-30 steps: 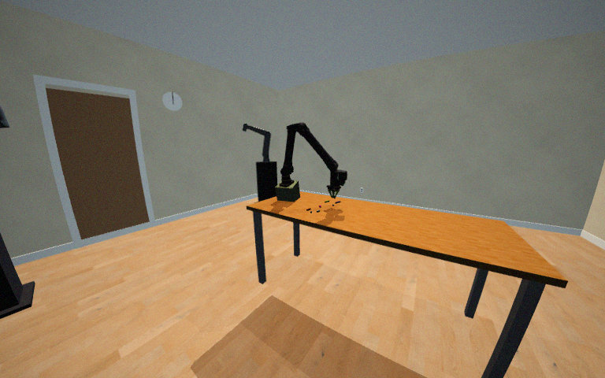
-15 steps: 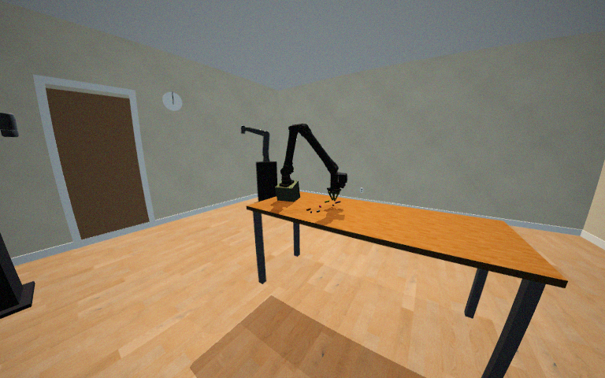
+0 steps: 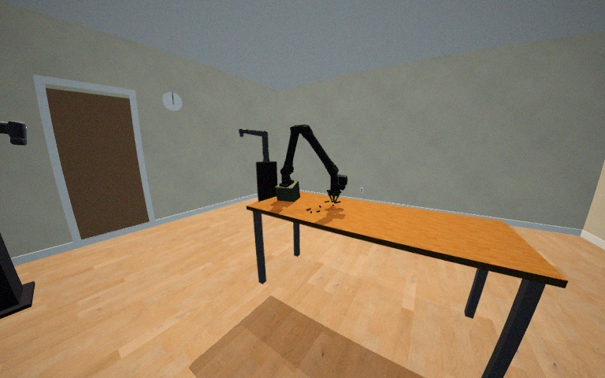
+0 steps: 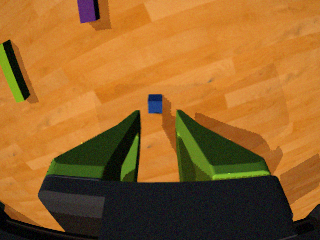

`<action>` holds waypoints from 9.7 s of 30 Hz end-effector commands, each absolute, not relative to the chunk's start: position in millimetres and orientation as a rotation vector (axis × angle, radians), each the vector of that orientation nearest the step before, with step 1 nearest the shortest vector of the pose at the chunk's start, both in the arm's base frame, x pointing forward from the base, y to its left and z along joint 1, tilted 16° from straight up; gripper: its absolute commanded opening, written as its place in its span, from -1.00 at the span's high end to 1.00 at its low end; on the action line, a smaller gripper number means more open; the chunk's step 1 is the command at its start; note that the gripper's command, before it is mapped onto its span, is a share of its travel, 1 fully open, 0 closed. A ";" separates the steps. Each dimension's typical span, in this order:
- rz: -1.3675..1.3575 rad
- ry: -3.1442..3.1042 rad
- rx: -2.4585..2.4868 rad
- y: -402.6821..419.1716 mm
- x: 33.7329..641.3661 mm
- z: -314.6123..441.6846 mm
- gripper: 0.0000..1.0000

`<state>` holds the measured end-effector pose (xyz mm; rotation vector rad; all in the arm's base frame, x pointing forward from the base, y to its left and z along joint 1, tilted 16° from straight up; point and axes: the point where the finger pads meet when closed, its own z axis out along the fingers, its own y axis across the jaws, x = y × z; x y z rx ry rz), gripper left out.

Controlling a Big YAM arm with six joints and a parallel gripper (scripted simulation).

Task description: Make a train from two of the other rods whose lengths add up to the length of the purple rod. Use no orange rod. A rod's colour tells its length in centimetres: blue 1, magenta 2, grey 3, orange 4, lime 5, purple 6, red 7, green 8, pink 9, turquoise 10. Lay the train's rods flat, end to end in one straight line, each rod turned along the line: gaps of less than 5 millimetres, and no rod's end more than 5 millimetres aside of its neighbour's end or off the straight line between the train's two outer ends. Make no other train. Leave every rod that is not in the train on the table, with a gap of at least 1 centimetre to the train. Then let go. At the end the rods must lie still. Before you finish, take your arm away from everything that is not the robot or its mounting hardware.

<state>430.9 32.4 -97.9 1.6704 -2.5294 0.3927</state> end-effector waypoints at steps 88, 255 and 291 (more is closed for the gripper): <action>0.404 -2.532 1.690 24.5 430.3 -98.7 0.53; 0.421 -2.547 1.699 23.9 450.5 -113.8 0.53; 0.421 -2.547 1.699 23.9 450.5 -113.8 0.92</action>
